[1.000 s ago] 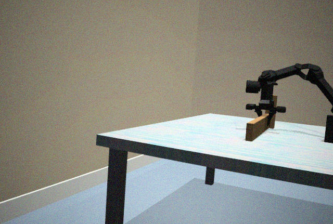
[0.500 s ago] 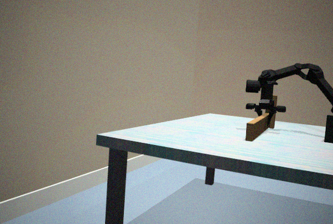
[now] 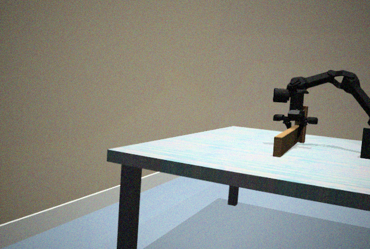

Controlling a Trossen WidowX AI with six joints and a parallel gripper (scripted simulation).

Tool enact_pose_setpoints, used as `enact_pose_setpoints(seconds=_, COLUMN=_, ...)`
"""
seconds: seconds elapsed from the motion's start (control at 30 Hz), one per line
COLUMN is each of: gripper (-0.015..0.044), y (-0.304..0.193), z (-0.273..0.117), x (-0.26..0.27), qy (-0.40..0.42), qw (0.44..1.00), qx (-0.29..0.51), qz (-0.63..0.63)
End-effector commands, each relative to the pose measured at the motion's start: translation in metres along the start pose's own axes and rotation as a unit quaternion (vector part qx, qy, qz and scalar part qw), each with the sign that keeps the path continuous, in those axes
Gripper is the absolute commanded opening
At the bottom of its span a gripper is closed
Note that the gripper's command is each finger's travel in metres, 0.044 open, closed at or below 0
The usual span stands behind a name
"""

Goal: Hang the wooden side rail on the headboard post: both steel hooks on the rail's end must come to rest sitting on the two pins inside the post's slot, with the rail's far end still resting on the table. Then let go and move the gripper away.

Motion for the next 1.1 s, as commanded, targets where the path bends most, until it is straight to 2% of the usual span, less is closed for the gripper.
enact_pose_setpoints(seconds=0.0, gripper=0.0, y=0.0024, z=-0.0068, x=-0.0007, qy=-0.005, qw=1.0, qx=-0.006, qz=-0.002)
enact_pose_setpoints(seconds=1.07, gripper=0.0, y=0.0024, z=-0.0121, x=-0.0006, qy=-0.005, qw=1.0, qx=-0.006, qz=-0.002)
Point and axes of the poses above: the point midway between the two fingers, 35 mm back from their tips, its own z axis out along the fingers, its own x axis across the jaws, y = z × x, the point moved 3 cm from there along -z, back along the fingers, and after that the axes turned 12 degrees about z, right-handed, at the moved point
